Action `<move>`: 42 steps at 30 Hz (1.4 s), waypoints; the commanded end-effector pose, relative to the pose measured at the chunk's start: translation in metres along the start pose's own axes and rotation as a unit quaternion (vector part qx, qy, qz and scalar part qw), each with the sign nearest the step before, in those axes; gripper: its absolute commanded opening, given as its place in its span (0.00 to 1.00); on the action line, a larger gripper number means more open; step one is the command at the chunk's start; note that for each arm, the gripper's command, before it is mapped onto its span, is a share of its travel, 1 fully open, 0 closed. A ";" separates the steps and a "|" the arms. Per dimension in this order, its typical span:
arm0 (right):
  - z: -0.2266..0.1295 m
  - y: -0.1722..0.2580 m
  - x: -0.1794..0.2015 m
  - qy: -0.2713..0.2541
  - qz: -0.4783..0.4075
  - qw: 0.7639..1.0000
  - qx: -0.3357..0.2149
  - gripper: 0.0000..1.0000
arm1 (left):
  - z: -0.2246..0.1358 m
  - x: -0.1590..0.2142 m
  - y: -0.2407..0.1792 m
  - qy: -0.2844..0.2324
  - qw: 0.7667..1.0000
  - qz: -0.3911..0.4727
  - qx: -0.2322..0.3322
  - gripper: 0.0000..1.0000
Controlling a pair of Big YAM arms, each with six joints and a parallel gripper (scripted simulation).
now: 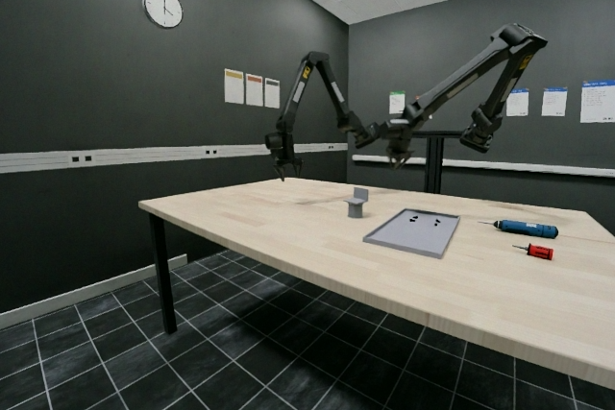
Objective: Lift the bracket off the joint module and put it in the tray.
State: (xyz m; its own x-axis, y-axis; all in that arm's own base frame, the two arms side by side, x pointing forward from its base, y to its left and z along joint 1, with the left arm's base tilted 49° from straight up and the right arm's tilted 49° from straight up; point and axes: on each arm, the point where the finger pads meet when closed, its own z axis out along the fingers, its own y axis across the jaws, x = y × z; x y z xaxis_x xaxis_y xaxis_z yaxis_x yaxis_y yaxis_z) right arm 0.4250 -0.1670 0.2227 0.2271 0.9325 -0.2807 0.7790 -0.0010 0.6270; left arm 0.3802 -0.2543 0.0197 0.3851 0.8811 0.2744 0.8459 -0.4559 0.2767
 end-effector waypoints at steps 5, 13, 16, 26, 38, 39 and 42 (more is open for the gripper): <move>-0.034 0.008 0.029 0.049 -0.220 0.972 -0.074 1.00 | 0.025 -0.004 0.122 -0.011 0.993 -0.049 -0.106 0.29; -0.046 0.002 0.051 0.074 -0.338 0.932 -0.111 1.00 | 0.028 -0.002 0.149 -0.011 0.989 -0.063 -0.133 0.29; -0.052 -0.001 0.061 0.084 -0.384 0.911 -0.129 1.00 | 0.029 -0.001 0.154 -0.012 0.988 -0.068 -0.137 0.29; -0.064 -0.011 0.082 0.098 -0.501 0.842 -0.176 1.00 | 0.019 -0.007 0.158 -0.016 0.987 -0.066 -0.145 0.29; -0.088 -0.028 0.118 0.098 -0.663 0.694 -0.264 1.00 | 0.058 0.001 0.169 -0.012 0.988 -0.068 -0.135 0.29; -0.090 -0.029 0.120 0.097 -0.674 0.681 -0.271 1.00 | 0.064 0.002 0.168 -0.012 0.988 -0.068 -0.135 0.29; -0.094 -0.032 0.126 0.093 -0.694 0.654 -0.285 1.00 | 0.074 0.002 0.158 -0.012 0.989 -0.066 -0.130 0.29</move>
State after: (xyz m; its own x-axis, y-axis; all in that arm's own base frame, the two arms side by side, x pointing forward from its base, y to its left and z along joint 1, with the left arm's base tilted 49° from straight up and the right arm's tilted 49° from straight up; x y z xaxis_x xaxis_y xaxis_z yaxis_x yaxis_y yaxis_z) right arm 0.3799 -0.0300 0.2177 -0.6548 0.1627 -0.7380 0.0121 0.9787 0.2050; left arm 0.5277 -0.3200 0.0133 0.2853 0.9379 0.1972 0.7708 -0.3468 0.5344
